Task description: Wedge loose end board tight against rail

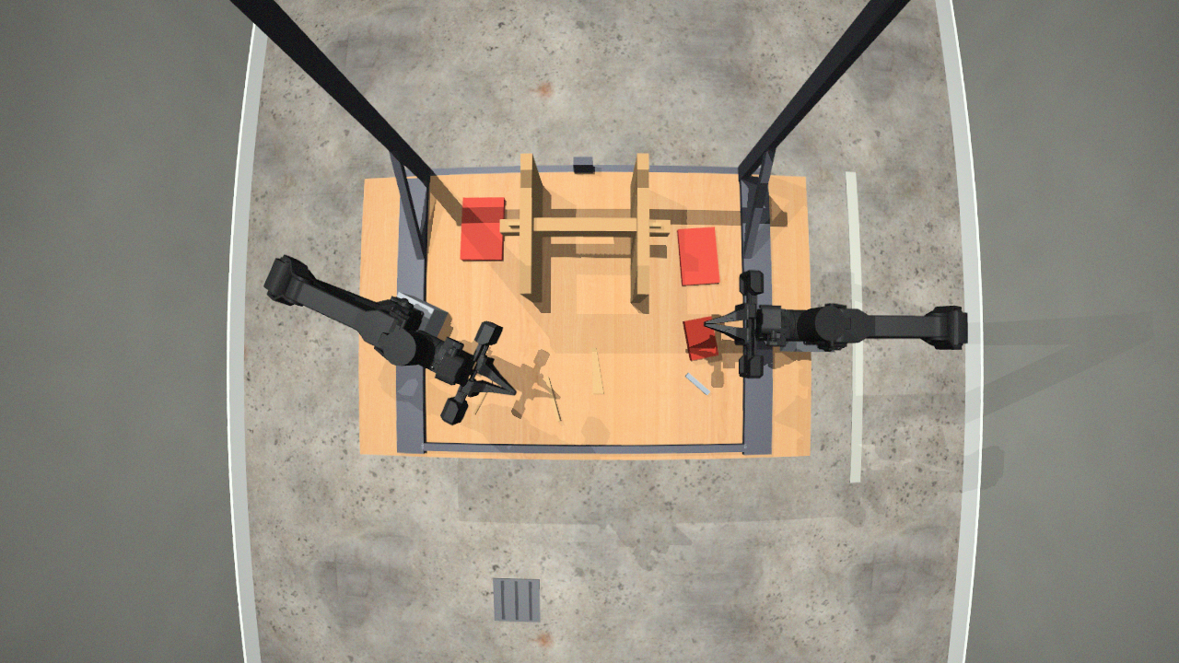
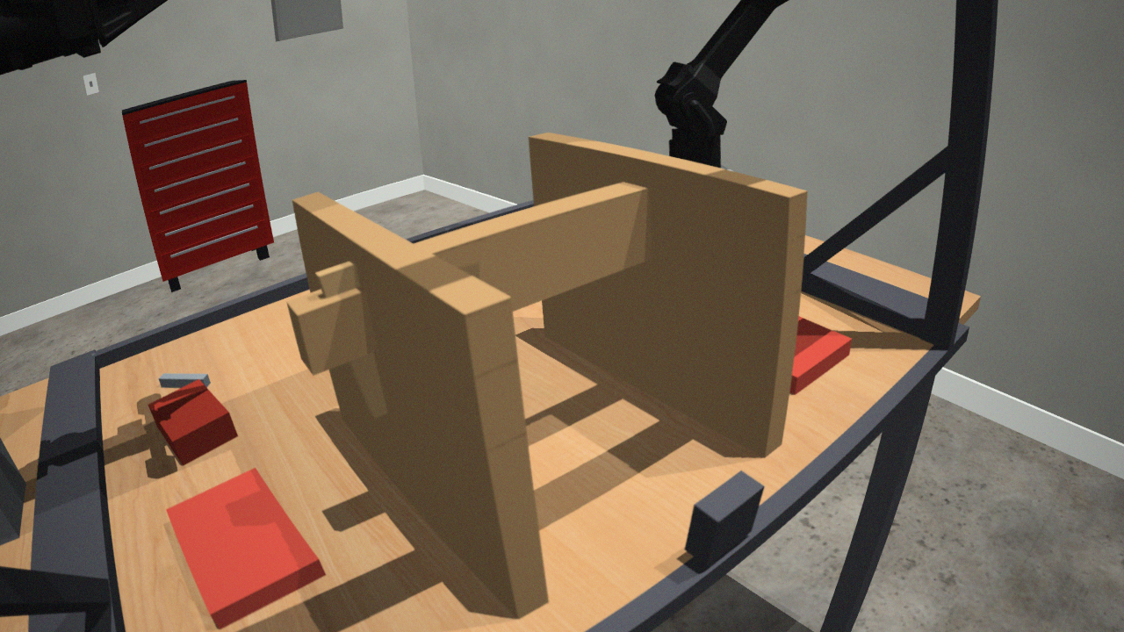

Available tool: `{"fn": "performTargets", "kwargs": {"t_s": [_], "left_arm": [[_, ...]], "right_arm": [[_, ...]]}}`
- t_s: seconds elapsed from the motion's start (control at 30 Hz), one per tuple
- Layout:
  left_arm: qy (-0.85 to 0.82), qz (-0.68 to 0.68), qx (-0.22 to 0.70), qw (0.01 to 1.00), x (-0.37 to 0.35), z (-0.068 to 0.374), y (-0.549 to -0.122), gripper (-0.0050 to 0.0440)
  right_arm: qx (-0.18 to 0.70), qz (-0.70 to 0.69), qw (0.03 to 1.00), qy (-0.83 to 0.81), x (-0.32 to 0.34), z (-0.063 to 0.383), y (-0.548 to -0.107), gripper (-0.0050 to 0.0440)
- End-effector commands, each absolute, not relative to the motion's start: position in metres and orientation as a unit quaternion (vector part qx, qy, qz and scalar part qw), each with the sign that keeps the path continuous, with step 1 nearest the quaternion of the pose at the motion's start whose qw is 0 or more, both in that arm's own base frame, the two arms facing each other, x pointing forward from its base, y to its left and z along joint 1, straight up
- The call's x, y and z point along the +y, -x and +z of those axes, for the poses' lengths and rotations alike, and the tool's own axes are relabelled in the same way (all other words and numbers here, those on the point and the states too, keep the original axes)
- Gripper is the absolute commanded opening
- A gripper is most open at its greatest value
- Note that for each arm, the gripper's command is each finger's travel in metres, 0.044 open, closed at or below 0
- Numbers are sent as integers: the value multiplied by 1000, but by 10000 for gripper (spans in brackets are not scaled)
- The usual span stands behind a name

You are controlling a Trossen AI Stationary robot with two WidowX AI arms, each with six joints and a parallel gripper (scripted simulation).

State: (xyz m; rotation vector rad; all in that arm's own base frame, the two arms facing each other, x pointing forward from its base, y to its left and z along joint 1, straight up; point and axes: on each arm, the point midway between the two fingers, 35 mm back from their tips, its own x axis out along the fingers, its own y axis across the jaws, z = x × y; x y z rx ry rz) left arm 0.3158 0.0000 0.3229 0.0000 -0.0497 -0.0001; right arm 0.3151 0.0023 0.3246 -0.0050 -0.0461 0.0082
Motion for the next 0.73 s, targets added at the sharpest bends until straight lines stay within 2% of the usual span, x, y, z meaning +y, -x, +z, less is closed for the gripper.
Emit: {"fn": "performTargets", "kwargs": {"t_s": [0.0,0.7], "left_arm": [[1,0,-36,999,1,331,-314,-50],[1,0,-37,999,1,332,-314,-50]], "right_arm": [[-34,4,999,-2,1,329,-315,-50],[-36,-4,999,0,-2,331,-314,-50]]}}
